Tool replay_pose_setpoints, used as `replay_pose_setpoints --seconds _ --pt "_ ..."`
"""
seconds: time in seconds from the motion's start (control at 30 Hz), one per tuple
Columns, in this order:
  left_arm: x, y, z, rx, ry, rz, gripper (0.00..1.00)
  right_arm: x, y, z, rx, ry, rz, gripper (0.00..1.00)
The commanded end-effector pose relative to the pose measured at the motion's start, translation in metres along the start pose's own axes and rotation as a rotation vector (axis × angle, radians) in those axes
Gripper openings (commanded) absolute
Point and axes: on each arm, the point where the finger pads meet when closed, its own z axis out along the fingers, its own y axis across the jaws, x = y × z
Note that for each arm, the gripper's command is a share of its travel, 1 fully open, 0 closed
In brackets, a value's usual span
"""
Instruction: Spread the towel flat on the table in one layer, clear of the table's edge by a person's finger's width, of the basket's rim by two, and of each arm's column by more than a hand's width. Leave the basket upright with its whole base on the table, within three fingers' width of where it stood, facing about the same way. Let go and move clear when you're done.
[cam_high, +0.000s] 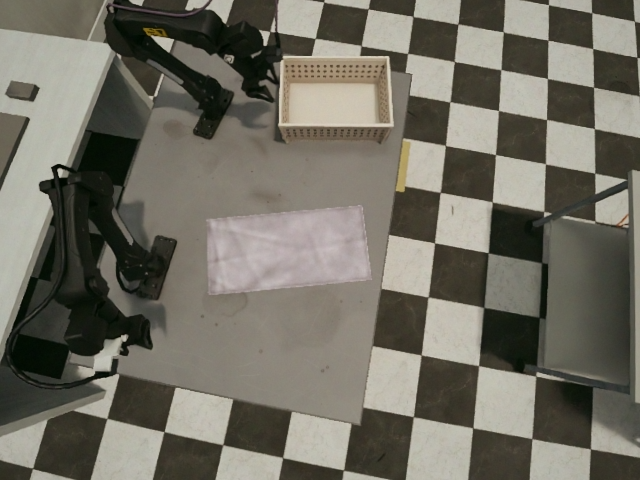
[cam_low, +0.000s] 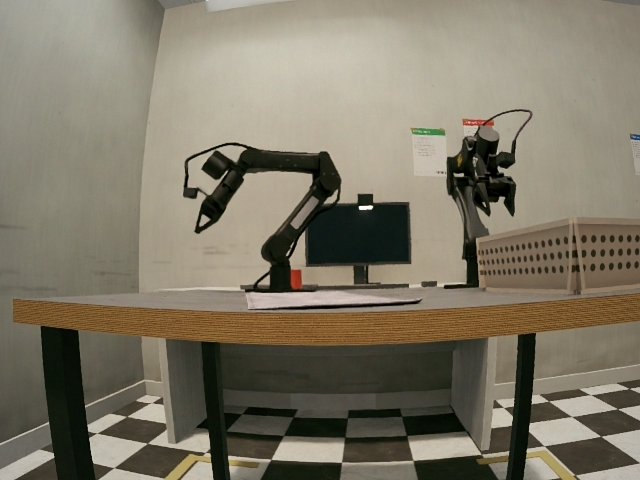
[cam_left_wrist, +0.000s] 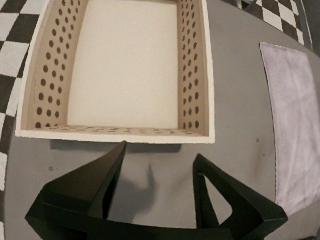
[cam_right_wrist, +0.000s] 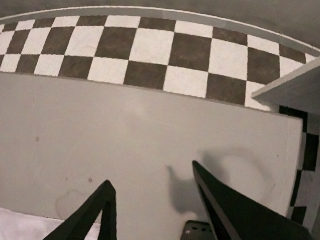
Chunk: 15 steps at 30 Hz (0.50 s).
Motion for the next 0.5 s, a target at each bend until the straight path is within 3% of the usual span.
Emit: replay_pose_setpoints --seconds 0.0,0.47 --pt "-0.0071 -0.0010 -0.0060 0.015 -0.012 0.012 0.64 -0.0150 0.0009 -0.0080 0.003 -0.051 -0.005 0.64" --pt "-0.0036 -0.0018 -0.0025 0.012 -0.011 0.013 0.64 -0.0150 0.0009 -0.0080 0.003 -0.051 -0.005 0.64"
